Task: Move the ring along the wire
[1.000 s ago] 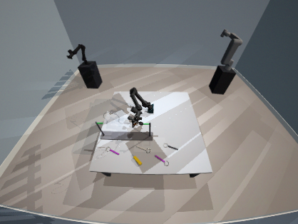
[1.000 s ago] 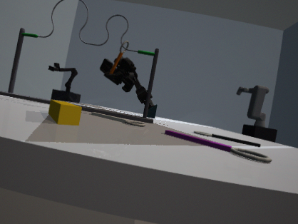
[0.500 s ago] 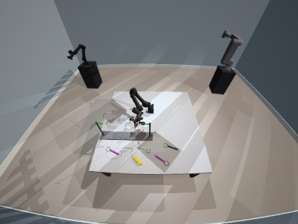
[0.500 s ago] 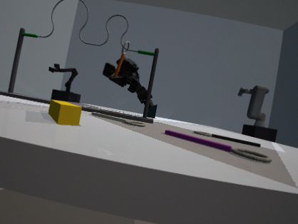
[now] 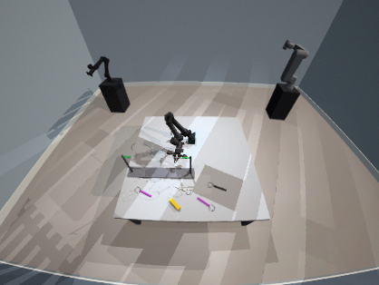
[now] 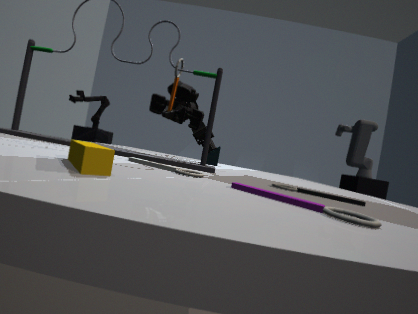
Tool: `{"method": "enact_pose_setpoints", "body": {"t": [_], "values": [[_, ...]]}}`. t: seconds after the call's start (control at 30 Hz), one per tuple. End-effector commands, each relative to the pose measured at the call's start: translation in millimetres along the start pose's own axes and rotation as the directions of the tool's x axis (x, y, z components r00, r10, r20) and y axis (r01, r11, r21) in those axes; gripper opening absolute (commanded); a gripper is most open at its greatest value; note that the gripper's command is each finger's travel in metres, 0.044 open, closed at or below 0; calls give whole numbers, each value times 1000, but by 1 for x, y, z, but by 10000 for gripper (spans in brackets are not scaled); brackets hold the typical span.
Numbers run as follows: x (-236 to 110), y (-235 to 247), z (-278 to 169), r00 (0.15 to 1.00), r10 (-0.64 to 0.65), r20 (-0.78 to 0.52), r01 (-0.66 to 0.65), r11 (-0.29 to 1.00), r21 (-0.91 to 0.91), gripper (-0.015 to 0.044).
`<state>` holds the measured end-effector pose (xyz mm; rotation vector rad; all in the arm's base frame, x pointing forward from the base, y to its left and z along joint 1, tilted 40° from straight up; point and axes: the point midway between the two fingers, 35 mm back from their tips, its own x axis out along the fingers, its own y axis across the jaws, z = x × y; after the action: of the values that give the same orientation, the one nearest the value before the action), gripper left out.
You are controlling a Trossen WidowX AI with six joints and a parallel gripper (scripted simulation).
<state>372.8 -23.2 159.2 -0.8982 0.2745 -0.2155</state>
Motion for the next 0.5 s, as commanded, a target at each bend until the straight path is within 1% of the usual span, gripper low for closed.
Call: {"method": "enact_pose_setpoints", "body": {"t": [0.0,0.47], "values": [[-1,12,-3,1000,26,-15,-25,999,36,-150],[-6,38,0,997,70,-23,-66,989,133,-150]]}}
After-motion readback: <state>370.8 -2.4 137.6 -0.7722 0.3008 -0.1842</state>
